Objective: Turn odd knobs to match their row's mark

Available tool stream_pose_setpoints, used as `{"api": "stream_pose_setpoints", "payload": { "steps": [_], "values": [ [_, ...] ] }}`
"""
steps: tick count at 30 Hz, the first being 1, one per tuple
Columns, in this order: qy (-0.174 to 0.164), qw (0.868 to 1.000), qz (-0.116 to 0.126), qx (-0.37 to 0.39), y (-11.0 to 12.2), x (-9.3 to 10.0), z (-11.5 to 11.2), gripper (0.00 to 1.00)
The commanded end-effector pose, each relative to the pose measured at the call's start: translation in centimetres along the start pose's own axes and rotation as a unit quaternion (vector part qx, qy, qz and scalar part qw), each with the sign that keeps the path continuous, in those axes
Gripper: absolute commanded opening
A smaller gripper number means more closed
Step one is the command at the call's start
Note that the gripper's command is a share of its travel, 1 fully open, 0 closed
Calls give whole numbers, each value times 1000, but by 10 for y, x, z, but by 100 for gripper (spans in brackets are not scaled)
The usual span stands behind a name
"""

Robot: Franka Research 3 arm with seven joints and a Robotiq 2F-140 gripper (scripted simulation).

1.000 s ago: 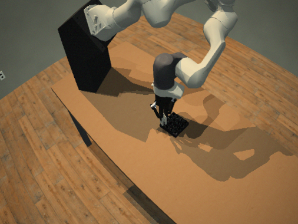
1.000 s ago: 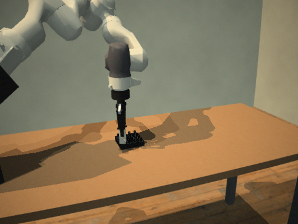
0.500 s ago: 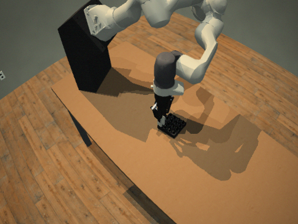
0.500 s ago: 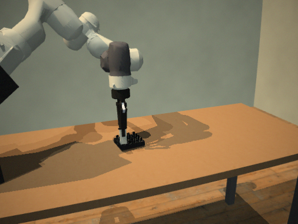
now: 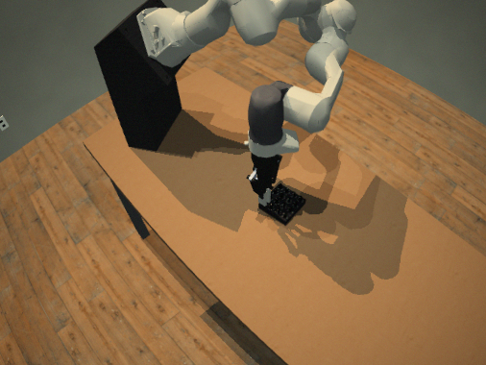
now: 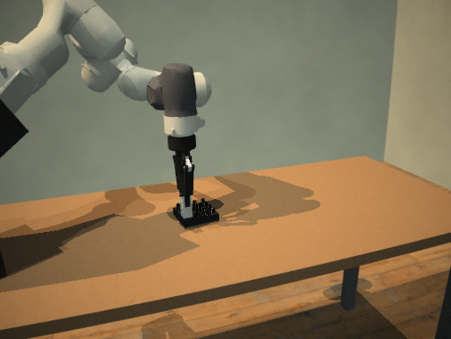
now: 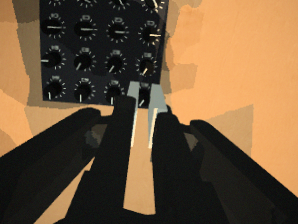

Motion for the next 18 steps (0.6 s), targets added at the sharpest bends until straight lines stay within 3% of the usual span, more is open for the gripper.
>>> {"api": "stream_pose_setpoints", "payload": {
  "steps": [1, 18],
  "values": [
    [8, 1000, 14, 8, -7, -2, 3, 5],
    [8, 1000, 14, 12, -7, -2, 3, 5]
  ]
}}
Point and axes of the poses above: the point where the finger pads meet when closed, its own x axis back along the fingers, its own y axis across the jaws, z = x × y, the point moved 3 cm from there along x, back along the fingers, and after that the axes turned 11 degrees about x, right-handed, at the moved point
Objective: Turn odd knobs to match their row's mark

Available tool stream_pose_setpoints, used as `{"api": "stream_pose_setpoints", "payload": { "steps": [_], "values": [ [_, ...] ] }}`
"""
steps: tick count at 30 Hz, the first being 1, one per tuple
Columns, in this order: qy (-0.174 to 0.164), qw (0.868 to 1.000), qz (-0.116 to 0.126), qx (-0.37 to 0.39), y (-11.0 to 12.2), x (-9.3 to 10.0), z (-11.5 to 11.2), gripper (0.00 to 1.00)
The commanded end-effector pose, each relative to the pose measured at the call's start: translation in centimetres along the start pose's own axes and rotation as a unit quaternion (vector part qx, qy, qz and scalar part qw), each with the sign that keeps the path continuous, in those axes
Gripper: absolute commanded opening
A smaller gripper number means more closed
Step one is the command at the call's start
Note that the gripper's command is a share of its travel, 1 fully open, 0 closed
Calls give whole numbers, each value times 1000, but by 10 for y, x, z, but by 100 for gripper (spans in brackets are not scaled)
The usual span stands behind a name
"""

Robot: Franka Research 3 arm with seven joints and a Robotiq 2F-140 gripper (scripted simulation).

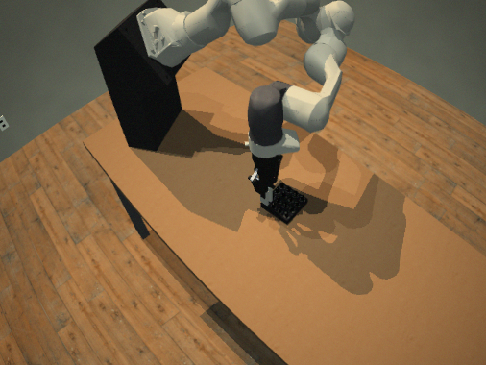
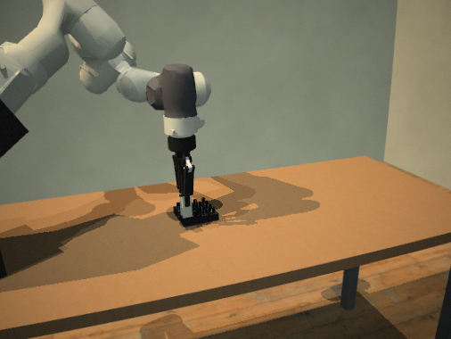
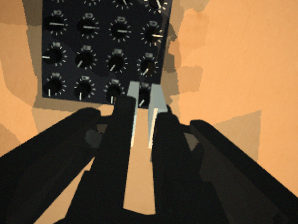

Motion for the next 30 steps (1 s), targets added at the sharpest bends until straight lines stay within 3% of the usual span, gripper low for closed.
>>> {"api": "stream_pose_setpoints", "payload": {
  "steps": [1, 4, 5, 30],
  "values": [
    [2, 1000, 3, 3, -1, 0, 0, 5],
    [2, 1000, 3, 3, -1, 0, 0, 5],
    [2, 1000, 3, 3, -1, 0, 0, 12],
    [2, 1000, 3, 3, -1, 4, 0, 12]
  ]
}}
Point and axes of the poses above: the point where the finger pads meet when closed, its own x axis back along the fingers, its own y axis across the jaws, z = x × y, the point moved 3 cm from there along x, back along the fingers, and after that the axes turned 11 degrees about x, right-handed, at the moved point
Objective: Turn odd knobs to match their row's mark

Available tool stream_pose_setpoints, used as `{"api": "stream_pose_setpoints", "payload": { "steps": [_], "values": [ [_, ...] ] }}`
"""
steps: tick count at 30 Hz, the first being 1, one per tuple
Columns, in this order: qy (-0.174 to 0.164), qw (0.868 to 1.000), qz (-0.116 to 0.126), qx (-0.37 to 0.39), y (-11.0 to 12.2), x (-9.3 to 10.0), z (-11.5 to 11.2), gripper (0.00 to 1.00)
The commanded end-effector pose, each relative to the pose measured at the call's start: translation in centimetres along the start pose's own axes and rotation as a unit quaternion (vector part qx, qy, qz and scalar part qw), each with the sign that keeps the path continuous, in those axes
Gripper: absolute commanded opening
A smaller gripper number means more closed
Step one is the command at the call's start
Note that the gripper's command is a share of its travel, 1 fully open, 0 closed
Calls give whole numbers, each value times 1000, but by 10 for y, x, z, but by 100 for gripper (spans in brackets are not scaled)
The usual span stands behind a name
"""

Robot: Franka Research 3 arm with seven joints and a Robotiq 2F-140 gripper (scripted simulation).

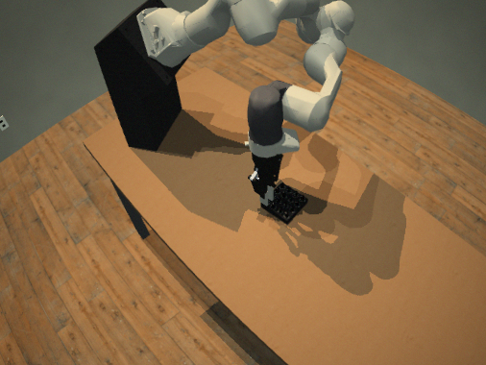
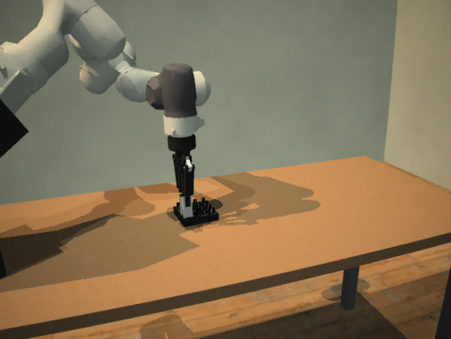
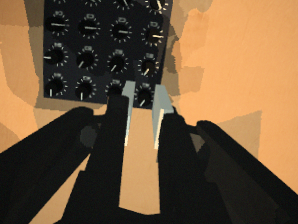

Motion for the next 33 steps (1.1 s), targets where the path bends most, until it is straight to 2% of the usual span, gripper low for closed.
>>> {"api": "stream_pose_setpoints", "payload": {
  "steps": [1, 16, 31, 33],
  "values": [
    [1, 1000, 1, 3, -1, 5, 0, 12],
    [1, 1000, 1, 3, -1, 35, 0, 12],
    [1, 1000, 1, 3, -1, 37, 0, 12],
    [1, 1000, 0, -18, 1, 37, 1, 12]
  ]
}}
Point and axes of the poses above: the point where the finger pads meet when closed, its own x axis back along the fingers, its own y axis across the jaws, z = x × y, the point moved 3 cm from there along x, back along the fingers, and after that the axes turned 11 degrees about x, right-handed, at the moved point
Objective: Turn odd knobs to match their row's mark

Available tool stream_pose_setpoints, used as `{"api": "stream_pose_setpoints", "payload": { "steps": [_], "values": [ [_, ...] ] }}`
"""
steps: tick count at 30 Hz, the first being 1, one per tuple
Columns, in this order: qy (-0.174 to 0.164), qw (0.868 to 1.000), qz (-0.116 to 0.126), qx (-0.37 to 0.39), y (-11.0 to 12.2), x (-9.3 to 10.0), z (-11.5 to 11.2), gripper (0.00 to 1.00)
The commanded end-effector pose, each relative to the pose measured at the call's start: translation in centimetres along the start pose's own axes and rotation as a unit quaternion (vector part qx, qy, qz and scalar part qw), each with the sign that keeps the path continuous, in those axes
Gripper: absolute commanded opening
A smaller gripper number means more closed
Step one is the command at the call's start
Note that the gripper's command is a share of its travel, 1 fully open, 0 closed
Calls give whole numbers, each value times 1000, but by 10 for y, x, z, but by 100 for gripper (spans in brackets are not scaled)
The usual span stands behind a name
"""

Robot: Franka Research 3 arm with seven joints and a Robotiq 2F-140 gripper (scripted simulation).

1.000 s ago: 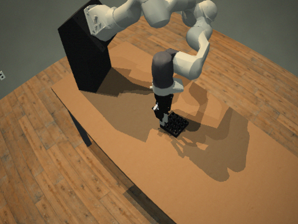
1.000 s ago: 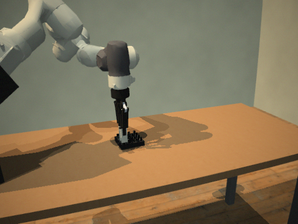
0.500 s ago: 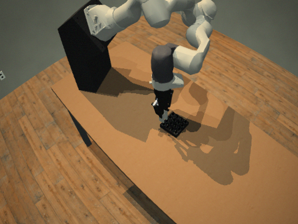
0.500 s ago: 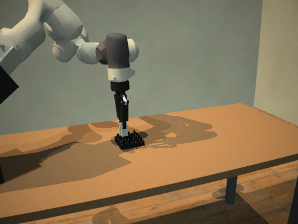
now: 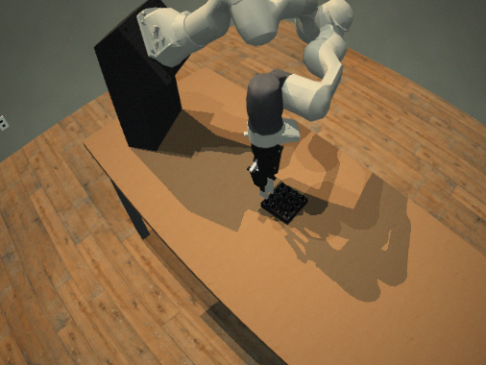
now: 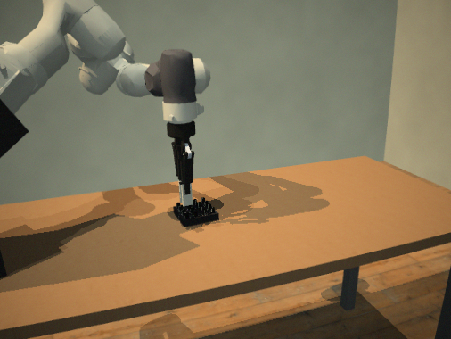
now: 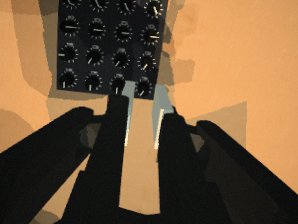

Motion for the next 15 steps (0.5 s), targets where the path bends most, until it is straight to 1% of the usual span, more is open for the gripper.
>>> {"api": "stream_pose_setpoints", "payload": {
  "steps": [1, 2, 4, 6, 7, 15],
  "values": [
    [1, 998, -1, -58, 2, 1, 1, 12],
    [2, 996, -2, -84, 3, 2, 1, 12],
    [3, 995, -3, -104, 4, 2, 2, 12],
    [3, 995, -3, -104, 4, 2, 2, 12],
    [4, 992, -4, -130, 5, 3, 2, 12],
    [6, 979, -6, -202, 8, 4, 3, 12]
  ]
}}
Point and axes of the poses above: the point where the finger pads meet when closed, its own x axis back along the fingers, its own y axis across the jaws, z = x × y, the point moved 3 cm from there along x, back along the fingers, and after that the axes turned 11 degrees about x, right-handed, at the moved point
